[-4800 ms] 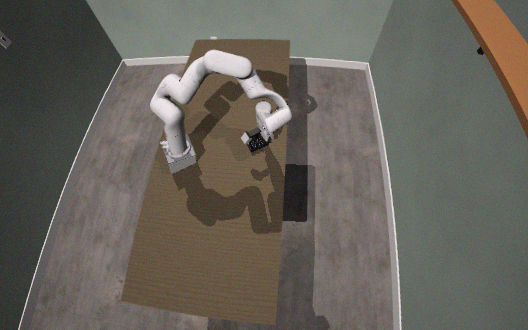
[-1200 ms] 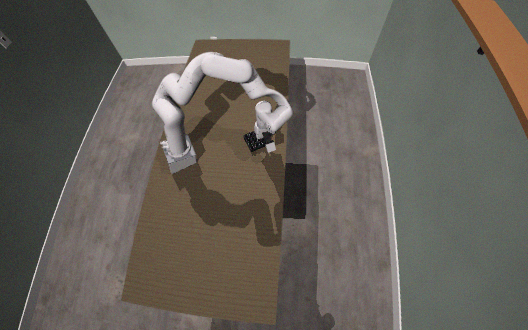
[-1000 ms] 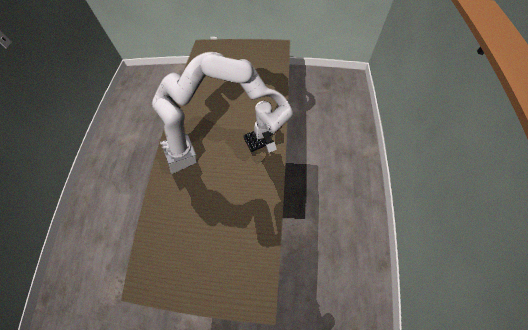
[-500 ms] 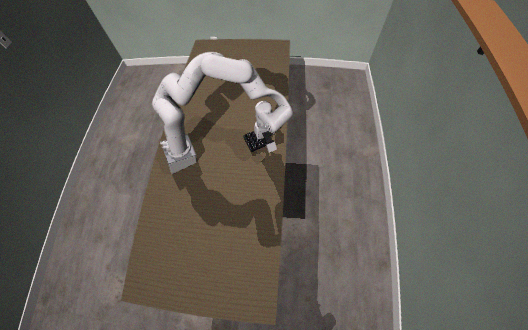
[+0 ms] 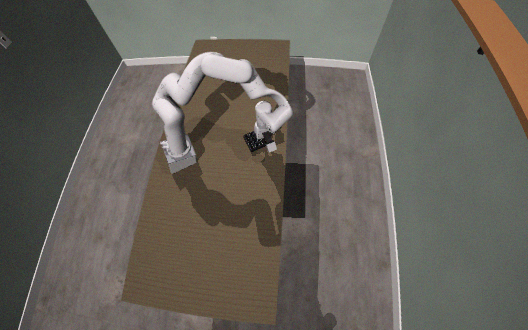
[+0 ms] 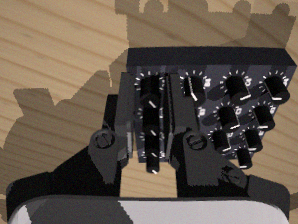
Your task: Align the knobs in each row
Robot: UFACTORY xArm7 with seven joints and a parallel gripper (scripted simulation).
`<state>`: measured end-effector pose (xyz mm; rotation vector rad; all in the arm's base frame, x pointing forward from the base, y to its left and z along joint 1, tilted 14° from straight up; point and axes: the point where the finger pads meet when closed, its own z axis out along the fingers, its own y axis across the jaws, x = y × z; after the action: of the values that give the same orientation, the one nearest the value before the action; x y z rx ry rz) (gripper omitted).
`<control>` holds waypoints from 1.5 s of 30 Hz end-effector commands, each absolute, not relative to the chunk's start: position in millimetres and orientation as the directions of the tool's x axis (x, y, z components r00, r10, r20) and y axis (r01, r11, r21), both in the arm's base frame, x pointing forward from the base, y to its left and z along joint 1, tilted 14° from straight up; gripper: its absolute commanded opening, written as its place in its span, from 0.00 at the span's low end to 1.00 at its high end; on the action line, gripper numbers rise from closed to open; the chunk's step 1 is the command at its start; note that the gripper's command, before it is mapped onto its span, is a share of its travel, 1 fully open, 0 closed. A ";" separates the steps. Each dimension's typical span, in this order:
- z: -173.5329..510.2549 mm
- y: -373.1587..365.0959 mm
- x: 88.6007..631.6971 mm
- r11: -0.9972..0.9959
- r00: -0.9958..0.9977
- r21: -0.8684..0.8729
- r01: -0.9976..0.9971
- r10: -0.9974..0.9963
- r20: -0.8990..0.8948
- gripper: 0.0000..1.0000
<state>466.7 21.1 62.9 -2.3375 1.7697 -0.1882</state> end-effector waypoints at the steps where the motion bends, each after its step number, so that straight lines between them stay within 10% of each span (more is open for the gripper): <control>1: 64.0 20.7 467.4 -0.260 0.273 -0.240 -0.935 -0.962 -0.021 0.19; 45: 99.0 17.6 459.3 -0.260 0.273 -0.240 -0.935 -0.962 -0.021 0.19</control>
<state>458.5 18.1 97.5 -2.3379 1.7700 -0.1873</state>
